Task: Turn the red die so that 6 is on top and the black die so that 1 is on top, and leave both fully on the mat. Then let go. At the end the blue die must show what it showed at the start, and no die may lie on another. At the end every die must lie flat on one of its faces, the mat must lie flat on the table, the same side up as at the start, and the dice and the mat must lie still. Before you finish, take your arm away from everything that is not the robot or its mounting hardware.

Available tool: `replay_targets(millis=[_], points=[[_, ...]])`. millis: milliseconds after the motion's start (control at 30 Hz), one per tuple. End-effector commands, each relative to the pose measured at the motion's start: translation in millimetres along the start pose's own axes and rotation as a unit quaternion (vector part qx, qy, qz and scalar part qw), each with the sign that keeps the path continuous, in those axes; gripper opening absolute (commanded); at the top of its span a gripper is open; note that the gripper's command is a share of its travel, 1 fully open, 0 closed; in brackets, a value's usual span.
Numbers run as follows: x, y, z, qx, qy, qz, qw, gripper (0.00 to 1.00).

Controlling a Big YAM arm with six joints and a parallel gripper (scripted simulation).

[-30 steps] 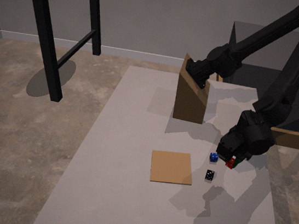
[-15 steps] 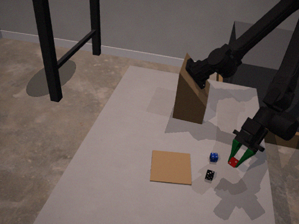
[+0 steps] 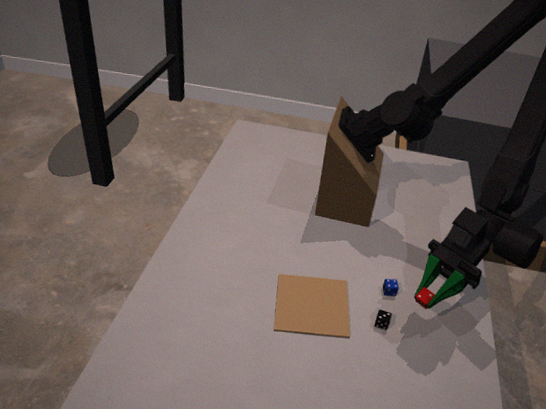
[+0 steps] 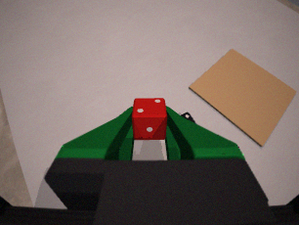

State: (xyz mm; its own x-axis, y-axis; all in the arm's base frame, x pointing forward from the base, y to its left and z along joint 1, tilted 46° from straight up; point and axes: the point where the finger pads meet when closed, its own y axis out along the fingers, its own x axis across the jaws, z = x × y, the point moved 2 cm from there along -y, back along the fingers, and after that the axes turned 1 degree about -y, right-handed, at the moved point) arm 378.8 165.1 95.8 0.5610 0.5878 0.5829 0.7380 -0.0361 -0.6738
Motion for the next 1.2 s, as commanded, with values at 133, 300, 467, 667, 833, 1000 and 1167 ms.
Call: replay_targets(millis=[133,300,467,667,833,1000,1167], points=[[13,2.1,3,-0.004,0.018,-0.013,1.0,0.2],[14,7.5,13,-0.004,0.019,-0.014,1.0,0.2],[13,15.8,29,-0.003,0.018,-0.012,1.0,0.2],[12,22.8,43,-0.003,0.018,-0.011,1.0,0.2],[11,30.0,56,-0.002,0.017,-0.01,1.0,0.2],[13,32.8,55,-0.007,0.026,-0.012,1.0,0.2],[14,30.6,60,-0.004,0.023,-0.015,1.0,0.2]])
